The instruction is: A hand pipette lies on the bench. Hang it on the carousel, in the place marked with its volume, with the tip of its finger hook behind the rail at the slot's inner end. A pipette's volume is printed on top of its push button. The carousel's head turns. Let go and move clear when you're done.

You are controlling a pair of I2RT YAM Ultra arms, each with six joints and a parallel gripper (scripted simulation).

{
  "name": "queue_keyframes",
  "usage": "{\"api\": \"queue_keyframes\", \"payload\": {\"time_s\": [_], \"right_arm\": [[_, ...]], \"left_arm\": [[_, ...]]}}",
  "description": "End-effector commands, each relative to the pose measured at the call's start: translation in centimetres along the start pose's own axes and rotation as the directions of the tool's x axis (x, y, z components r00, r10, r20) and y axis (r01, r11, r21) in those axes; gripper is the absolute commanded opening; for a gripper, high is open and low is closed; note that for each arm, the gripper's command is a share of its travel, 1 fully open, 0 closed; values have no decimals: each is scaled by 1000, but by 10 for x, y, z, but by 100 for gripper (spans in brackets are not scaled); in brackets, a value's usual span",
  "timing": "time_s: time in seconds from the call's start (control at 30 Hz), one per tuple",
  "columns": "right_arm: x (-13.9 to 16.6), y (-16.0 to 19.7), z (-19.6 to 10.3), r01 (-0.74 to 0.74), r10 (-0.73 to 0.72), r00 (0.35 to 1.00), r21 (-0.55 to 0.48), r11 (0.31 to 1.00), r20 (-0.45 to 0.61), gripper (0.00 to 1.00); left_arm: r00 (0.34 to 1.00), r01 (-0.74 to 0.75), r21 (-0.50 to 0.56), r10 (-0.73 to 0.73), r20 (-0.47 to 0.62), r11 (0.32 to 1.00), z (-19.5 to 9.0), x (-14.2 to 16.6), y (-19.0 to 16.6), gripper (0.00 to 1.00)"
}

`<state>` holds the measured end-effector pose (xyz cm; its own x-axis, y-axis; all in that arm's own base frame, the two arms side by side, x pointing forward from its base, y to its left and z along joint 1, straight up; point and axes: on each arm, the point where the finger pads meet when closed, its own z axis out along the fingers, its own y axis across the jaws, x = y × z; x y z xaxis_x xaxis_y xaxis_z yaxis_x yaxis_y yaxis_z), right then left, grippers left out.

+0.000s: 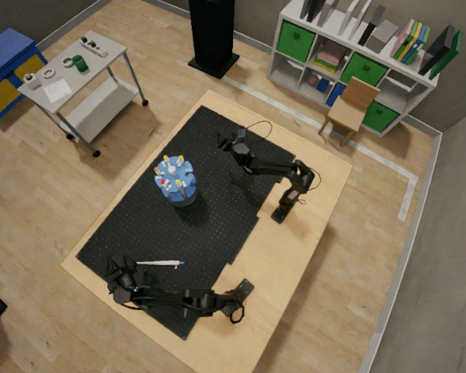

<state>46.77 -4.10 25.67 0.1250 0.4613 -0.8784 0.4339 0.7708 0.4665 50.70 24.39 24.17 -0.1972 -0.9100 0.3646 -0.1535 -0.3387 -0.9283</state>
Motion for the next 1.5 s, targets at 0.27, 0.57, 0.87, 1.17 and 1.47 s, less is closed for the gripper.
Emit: {"api": "queue_keyframes", "payload": {"time_s": [0.27,0.57,0.87,1.17,1.47], "right_arm": [[-5,3,-1,-8,8,1000,-6,1000,11,100],[-13,-2,-1,-7,7,1000,-6,1000,13,100],[-45,-14,5,-12,12,999,-18,1000,32,100],[-63,-28,9,-9,10,999,-18,1000,33,100],[-86,-47,15,-6,6,999,-18,1000,34,100]], "left_arm": [[1000,-14,10,14,-3,1000,-1,3,-7,100],[1000,-21,14,21,-2,1000,-5,-2,-14,100],[1000,-14,6,14,0,1000,-24,-21,-25,100],[1000,-15,6,15,0,1000,-40,-33,-37,100],[1000,-14,5,14,0,1000,-60,-49,-53,100]]}}
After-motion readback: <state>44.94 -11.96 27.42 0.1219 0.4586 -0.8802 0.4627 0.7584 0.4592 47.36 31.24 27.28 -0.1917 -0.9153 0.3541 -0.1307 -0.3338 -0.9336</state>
